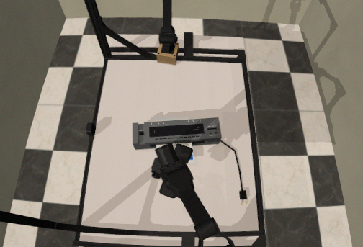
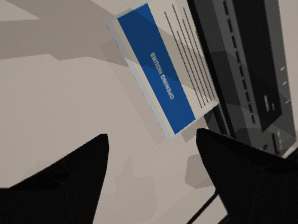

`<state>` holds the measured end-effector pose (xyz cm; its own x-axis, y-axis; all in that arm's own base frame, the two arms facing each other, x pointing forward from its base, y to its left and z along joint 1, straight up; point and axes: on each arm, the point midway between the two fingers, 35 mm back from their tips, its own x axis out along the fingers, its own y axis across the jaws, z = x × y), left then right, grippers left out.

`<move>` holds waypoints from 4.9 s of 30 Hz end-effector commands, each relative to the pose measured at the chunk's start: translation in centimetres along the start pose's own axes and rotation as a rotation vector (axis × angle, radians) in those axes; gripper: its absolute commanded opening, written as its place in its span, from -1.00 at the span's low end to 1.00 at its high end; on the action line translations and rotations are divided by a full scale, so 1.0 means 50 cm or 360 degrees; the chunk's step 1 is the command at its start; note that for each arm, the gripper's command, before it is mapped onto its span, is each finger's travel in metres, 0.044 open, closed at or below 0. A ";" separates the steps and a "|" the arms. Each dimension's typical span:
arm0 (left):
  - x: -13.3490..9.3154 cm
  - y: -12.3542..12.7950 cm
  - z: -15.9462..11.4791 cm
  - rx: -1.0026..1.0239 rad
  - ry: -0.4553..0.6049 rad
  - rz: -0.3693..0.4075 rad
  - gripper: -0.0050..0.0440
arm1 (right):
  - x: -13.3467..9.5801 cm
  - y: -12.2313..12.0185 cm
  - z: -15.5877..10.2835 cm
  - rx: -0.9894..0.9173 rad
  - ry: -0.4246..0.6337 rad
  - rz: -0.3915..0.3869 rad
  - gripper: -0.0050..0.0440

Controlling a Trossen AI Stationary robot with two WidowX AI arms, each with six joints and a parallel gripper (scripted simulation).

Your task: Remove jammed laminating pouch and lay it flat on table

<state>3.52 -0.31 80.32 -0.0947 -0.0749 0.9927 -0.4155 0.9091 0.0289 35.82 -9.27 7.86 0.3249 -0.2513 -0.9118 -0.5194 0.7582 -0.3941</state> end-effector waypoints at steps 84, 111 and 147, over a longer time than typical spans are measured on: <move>0.001 0.000 0.002 0.0000 -0.0004 0.0001 1.00 | 0.078 0.021 -0.006 -0.0643 -0.0238 -0.0583 0.29; 0.001 0.000 0.002 0.0000 -0.0004 0.0001 1.00 | 0.078 0.021 -0.006 -0.0643 -0.0238 -0.0583 0.29; 0.001 0.000 0.002 0.0000 -0.0004 0.0001 1.00 | -0.004 -0.011 0.002 -0.0642 -0.0234 -0.0577 0.29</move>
<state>3.52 -0.31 80.32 -0.0948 -0.0749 0.9927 -0.4155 0.9091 0.0289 35.54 -9.47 6.76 0.6052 -0.3420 -0.7189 -0.6290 0.3481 -0.6951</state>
